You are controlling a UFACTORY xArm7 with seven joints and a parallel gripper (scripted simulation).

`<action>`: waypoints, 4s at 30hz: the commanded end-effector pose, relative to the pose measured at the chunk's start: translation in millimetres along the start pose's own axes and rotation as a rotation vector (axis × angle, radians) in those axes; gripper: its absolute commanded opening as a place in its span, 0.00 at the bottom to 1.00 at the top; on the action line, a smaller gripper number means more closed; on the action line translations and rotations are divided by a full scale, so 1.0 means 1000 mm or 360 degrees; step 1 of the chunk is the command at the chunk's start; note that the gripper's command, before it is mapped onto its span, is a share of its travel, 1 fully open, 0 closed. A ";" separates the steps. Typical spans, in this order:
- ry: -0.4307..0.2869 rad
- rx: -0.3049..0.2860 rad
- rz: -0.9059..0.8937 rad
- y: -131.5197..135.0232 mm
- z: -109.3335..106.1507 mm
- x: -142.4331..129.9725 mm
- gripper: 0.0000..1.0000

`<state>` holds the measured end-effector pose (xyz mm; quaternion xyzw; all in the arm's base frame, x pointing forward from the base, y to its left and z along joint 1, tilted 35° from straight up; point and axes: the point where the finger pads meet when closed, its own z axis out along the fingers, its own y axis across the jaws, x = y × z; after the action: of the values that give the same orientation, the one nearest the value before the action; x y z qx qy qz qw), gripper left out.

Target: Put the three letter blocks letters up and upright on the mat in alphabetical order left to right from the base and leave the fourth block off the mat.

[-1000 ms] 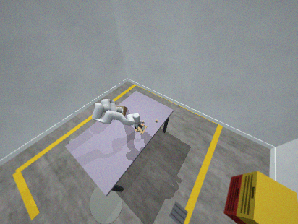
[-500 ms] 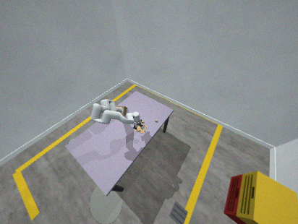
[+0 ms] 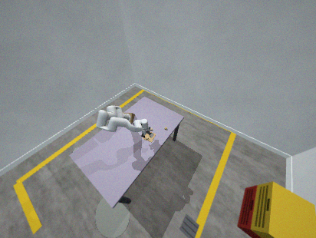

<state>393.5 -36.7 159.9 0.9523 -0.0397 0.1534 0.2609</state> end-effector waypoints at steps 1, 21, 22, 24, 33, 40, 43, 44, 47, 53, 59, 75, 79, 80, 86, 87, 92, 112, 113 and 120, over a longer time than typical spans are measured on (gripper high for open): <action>0.0005 0.0001 0.0005 -0.001 -0.001 0.002 1.00; 0.0004 -0.0062 0.0861 -0.059 -0.010 0.068 1.00; 0.0006 -0.0064 0.0908 -0.064 -0.010 0.072 1.00; 0.0009 -0.0066 0.1002 -0.074 -0.011 0.078 1.00; 0.0025 -0.0063 0.1385 -0.120 -0.011 0.100 1.00; 0.0032 -0.0047 0.1713 -0.168 -0.009 0.112 1.00; 0.0032 -0.0037 0.1852 -0.190 -0.007 0.115 1.00; 0.0031 -0.0034 0.1898 -0.198 -0.006 0.116 1.00; 0.0028 -0.0026 0.1995 -0.214 -0.004 0.117 1.00; 0.0011 -0.0001 0.2277 -0.264 0.003 0.116 1.00; -0.0001 0.0009 0.2393 -0.285 0.006 0.113 1.00; -0.0001 0.0009 0.2393 -0.285 0.006 0.113 0.69; -0.0001 0.0009 0.2393 -0.285 0.006 0.113 0.69; -0.0001 0.0009 0.2393 -0.285 0.006 0.113 0.69; -0.0001 0.0009 0.2393 -0.285 0.006 0.113 0.69; -0.0001 0.0009 0.2393 -0.285 0.006 0.113 0.69; -0.0001 0.0009 0.2393 -0.285 0.006 0.113 0.69; 0.0003 0.0005 0.2397 -0.285 0.012 0.113 0.69; 0.0003 0.0005 0.2397 -0.285 0.012 0.113 0.69; 0.0003 0.0005 0.2397 -0.285 0.019 0.114 0.69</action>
<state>549.4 199.1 42.6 0.6672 -0.6802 0.2911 0.0862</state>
